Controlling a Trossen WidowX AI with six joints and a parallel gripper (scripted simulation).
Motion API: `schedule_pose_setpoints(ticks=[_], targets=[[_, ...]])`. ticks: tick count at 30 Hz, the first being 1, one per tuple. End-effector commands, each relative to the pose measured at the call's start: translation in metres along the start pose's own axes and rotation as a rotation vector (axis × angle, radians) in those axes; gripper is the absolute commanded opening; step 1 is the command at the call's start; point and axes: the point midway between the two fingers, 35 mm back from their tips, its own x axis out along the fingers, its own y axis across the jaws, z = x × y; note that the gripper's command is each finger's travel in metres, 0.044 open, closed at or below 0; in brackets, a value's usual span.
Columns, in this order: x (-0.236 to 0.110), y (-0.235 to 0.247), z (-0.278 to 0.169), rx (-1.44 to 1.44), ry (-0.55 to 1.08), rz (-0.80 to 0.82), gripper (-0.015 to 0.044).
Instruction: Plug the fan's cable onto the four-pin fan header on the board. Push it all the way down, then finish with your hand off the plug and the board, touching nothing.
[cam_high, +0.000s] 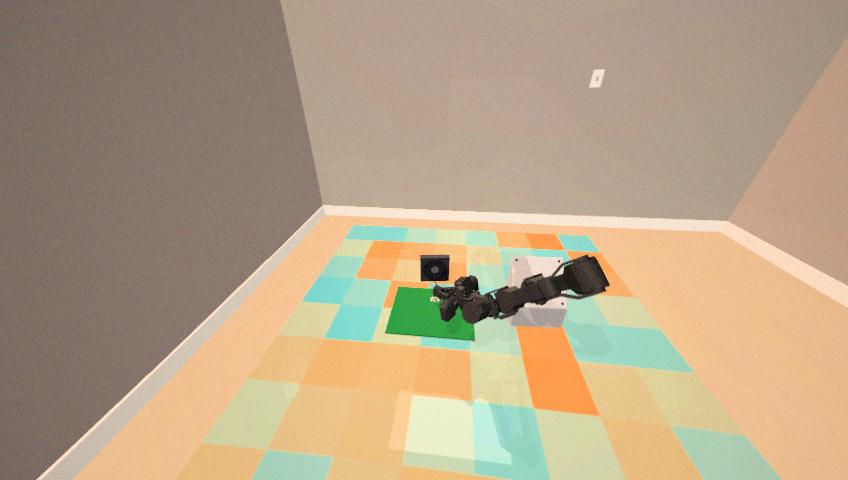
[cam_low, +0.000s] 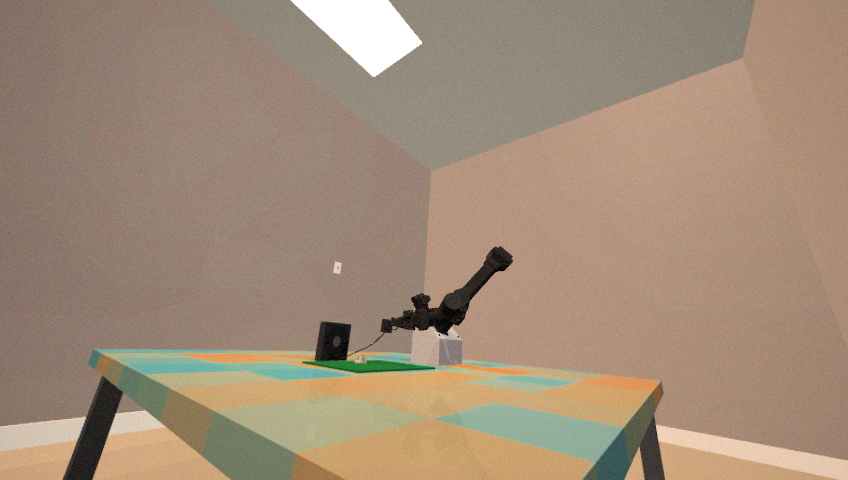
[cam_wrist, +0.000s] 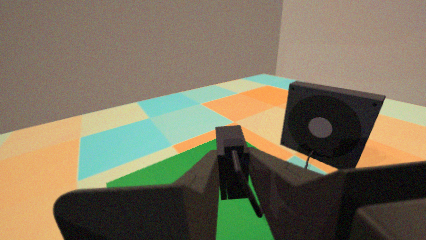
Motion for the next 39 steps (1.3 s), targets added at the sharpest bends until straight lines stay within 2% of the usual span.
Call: schedule_pose_setpoints(ticks=[1,39], targets=[[-0.001,0.002,0.002,0.002,-0.002,0.008,0.0],[-0.005,0.008,-0.028,0.002,0.001,0.0,0.0]])
